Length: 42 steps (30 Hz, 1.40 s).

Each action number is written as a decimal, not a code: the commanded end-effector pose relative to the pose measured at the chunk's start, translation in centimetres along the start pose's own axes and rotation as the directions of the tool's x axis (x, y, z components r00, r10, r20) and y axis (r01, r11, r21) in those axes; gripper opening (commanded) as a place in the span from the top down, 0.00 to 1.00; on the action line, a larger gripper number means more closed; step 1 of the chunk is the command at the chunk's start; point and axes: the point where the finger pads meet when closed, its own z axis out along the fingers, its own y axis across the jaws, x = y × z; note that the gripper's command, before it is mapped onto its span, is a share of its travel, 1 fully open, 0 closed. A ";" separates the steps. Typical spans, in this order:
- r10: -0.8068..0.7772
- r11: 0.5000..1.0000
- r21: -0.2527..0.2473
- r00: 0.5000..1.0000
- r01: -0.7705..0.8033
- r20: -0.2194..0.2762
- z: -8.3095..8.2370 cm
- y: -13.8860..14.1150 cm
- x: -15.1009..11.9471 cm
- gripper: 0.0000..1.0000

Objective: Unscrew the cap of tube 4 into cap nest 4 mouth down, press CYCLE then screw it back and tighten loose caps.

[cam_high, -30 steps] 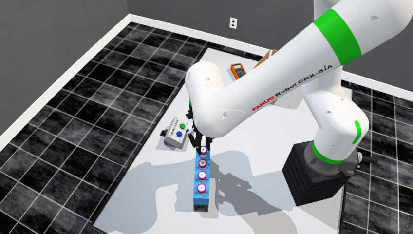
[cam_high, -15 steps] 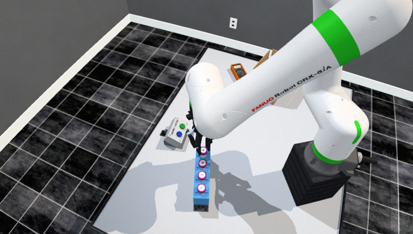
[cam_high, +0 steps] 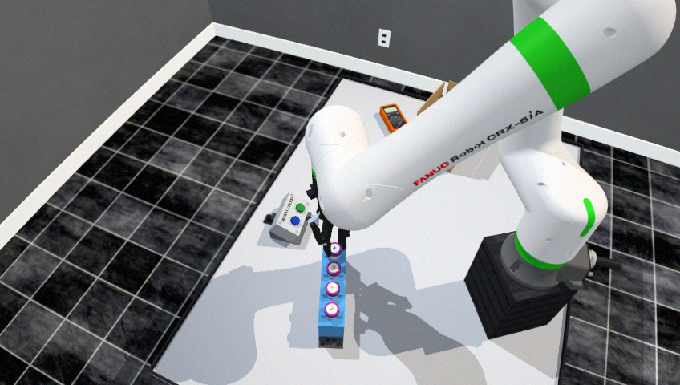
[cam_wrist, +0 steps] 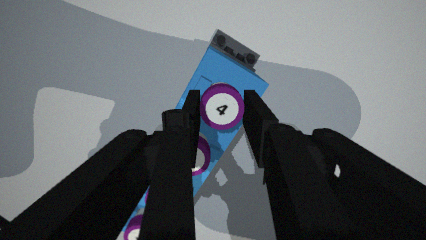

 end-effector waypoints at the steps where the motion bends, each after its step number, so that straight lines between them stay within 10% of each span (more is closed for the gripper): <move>1: 0.000 1.000 0.001 1.000 0.000 -0.001 -0.1 -0.1 0.0 0.70; 6: 0.000 1.000 0.001 1.000 0.000 -0.001 -0.1 -0.1 0.0 0.59; 42: 0.130 0.991 0.001 0.991 -0.130 -0.001 0.6 -0.1 0.0 0.59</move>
